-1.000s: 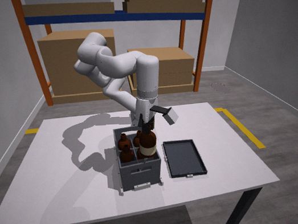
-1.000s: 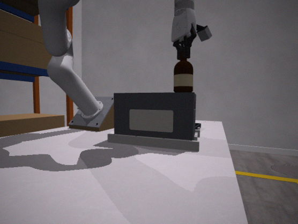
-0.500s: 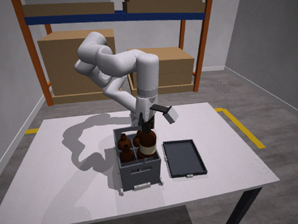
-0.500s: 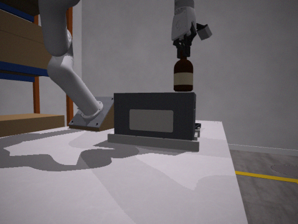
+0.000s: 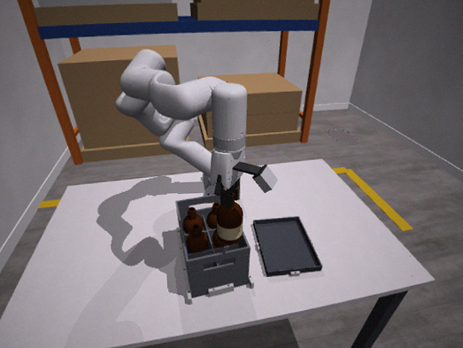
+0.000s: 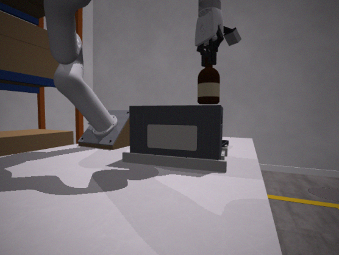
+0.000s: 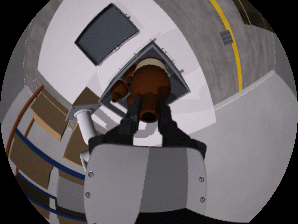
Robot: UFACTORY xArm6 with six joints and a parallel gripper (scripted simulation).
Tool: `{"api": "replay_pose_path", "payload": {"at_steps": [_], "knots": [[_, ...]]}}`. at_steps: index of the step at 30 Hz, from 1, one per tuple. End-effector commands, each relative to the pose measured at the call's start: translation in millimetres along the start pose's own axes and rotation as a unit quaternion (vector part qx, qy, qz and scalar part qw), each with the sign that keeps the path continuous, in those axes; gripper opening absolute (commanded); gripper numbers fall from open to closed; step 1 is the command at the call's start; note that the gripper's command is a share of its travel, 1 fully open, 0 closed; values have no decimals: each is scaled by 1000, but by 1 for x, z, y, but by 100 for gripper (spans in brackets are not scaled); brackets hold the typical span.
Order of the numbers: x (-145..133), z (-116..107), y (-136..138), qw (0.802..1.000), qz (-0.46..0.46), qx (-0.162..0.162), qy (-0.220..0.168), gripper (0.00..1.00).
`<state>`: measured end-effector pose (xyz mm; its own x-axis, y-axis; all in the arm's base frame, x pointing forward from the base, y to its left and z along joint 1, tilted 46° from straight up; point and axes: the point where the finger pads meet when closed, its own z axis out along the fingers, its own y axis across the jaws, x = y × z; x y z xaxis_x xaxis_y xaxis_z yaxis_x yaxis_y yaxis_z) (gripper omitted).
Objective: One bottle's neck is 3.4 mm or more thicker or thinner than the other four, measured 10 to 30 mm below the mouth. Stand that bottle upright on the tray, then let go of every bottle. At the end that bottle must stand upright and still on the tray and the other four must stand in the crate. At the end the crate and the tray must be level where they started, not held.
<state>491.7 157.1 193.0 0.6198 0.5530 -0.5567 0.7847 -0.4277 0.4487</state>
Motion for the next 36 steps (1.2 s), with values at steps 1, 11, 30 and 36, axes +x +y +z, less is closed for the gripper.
{"api": "replay_pose_path", "payload": {"at_steps": [1, 11, 30, 36], "knots": [[0, -2, 0, 1000, 1, -1, 2, 0], [1, -2, -1, 1000, 1, -1, 2, 0], [7, -2, -11, 1000, 1, -1, 2, 0], [10, -2, -17, 1000, 1, -1, 2, 0]]}}
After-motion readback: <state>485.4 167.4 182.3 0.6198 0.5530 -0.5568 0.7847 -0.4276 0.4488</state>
